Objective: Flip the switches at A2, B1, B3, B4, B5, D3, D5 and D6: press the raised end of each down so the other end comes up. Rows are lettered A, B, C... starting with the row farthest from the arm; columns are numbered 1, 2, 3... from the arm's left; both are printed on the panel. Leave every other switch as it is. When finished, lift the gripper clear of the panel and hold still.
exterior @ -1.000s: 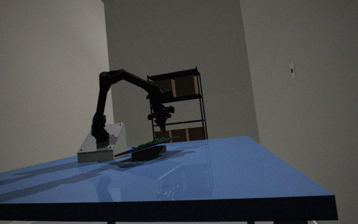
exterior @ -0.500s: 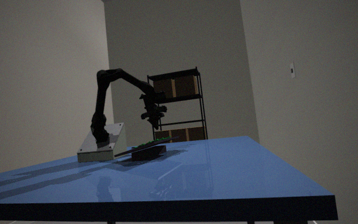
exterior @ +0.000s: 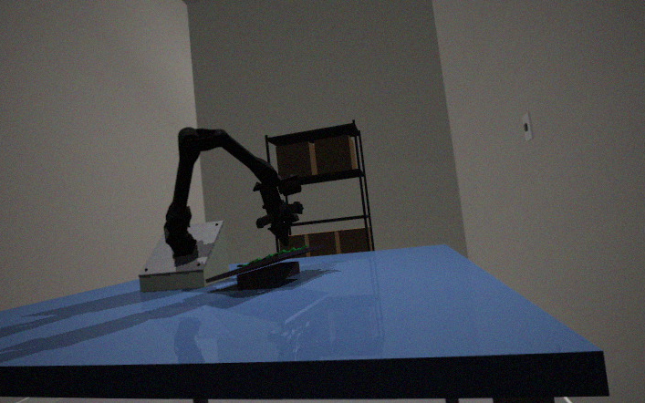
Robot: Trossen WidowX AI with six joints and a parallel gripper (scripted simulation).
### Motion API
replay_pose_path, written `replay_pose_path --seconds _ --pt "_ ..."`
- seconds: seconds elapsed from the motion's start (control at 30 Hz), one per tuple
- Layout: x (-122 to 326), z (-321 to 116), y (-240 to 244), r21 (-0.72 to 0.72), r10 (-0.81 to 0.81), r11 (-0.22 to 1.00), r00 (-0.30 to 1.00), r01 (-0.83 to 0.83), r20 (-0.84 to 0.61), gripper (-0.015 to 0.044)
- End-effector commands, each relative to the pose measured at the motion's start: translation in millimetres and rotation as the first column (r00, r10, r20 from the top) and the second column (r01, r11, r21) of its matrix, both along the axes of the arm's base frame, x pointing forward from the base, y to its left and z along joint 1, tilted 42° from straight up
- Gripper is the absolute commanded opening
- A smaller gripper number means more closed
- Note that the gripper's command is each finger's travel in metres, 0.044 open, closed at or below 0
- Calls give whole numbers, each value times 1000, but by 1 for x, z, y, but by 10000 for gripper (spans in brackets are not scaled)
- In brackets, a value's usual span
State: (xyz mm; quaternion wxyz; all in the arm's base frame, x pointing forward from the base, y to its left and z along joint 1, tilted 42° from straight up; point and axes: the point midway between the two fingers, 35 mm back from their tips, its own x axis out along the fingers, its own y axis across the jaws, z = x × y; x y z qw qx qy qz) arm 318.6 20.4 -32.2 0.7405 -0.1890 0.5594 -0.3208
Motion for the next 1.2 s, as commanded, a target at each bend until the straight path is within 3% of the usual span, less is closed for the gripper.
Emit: replay_pose_path --seconds 0.0,1.17 --pt "1 -4 -4 -4 4 1000 1000 -4 0 0" --pt "2 -12 -12 -4 4 1000 1000 -4 0 0"
